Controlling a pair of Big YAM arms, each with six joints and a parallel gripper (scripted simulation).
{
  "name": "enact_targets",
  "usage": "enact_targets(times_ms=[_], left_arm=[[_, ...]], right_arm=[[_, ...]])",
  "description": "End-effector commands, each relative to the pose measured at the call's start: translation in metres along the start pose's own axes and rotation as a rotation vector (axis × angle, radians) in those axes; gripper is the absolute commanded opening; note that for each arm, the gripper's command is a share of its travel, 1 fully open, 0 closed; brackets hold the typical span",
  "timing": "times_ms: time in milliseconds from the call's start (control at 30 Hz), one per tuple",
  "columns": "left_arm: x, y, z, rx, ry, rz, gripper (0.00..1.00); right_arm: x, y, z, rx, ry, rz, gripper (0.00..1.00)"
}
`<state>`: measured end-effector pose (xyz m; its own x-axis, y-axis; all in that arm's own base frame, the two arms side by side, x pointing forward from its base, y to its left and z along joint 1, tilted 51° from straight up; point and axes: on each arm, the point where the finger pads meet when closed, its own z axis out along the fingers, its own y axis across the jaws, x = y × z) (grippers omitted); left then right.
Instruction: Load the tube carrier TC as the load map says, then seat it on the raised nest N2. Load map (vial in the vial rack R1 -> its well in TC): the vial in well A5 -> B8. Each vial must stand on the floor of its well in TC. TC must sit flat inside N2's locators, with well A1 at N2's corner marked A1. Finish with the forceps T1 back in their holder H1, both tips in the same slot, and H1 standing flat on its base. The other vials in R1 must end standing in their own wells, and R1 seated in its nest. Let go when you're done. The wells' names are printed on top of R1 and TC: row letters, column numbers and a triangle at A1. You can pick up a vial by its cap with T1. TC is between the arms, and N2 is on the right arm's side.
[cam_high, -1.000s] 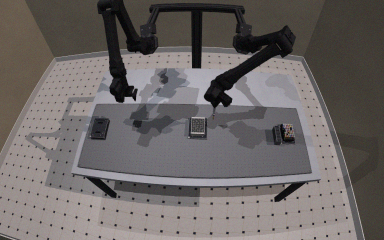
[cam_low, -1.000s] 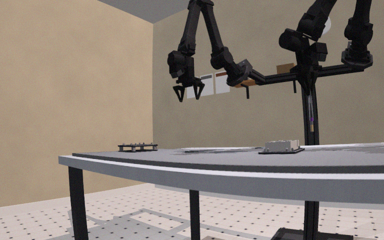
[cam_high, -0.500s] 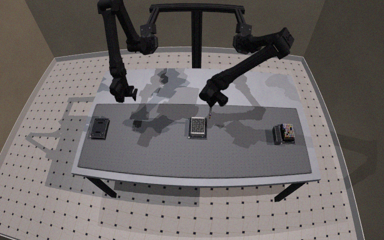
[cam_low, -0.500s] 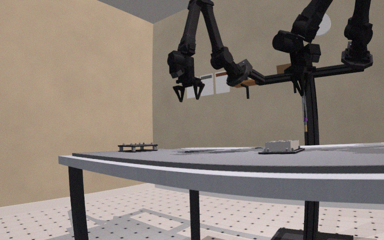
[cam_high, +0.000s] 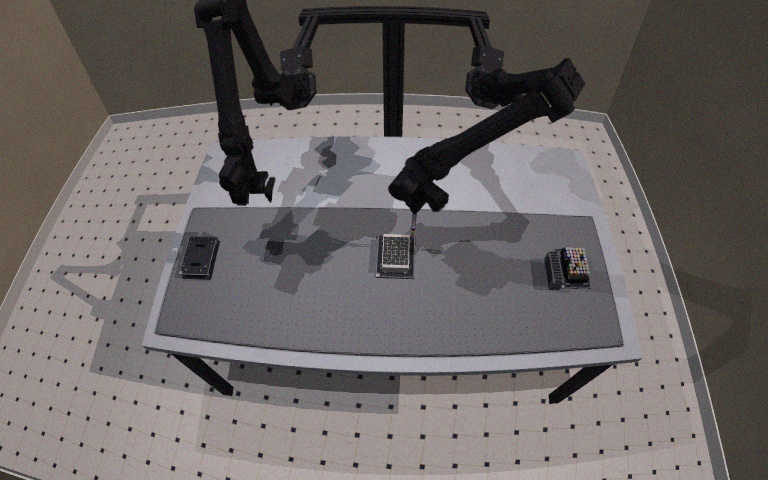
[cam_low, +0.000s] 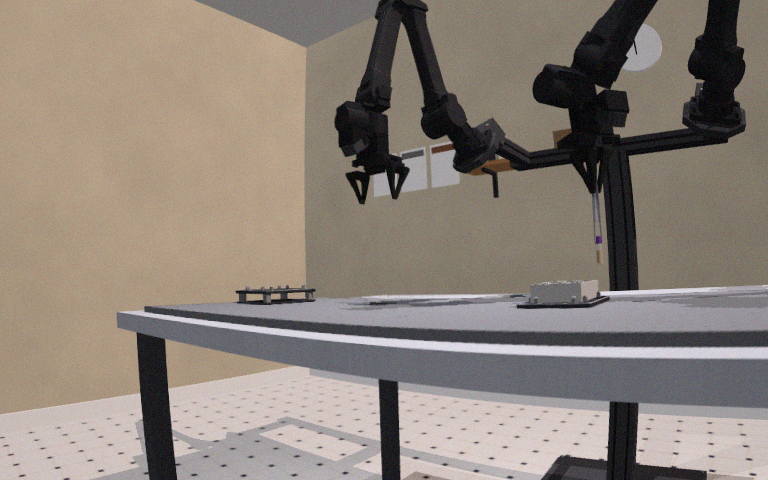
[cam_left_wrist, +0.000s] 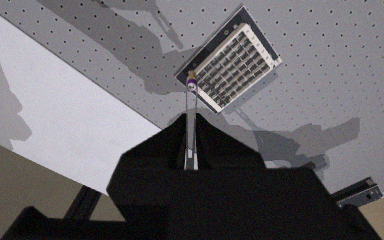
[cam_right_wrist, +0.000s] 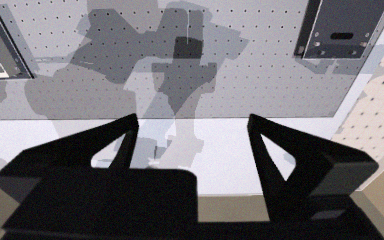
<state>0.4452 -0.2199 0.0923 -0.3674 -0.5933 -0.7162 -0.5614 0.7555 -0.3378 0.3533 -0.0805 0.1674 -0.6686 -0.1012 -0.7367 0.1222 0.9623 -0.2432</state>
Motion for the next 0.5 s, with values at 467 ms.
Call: enact_targets(times_ms=[467], left_arm=[[0.024,-0.024,-0.004,0.008,0.003,-0.008,0.09]], right_arm=[[-0.008,-0.001,-0.003,0.001,-0.017,-0.013,1.0]])
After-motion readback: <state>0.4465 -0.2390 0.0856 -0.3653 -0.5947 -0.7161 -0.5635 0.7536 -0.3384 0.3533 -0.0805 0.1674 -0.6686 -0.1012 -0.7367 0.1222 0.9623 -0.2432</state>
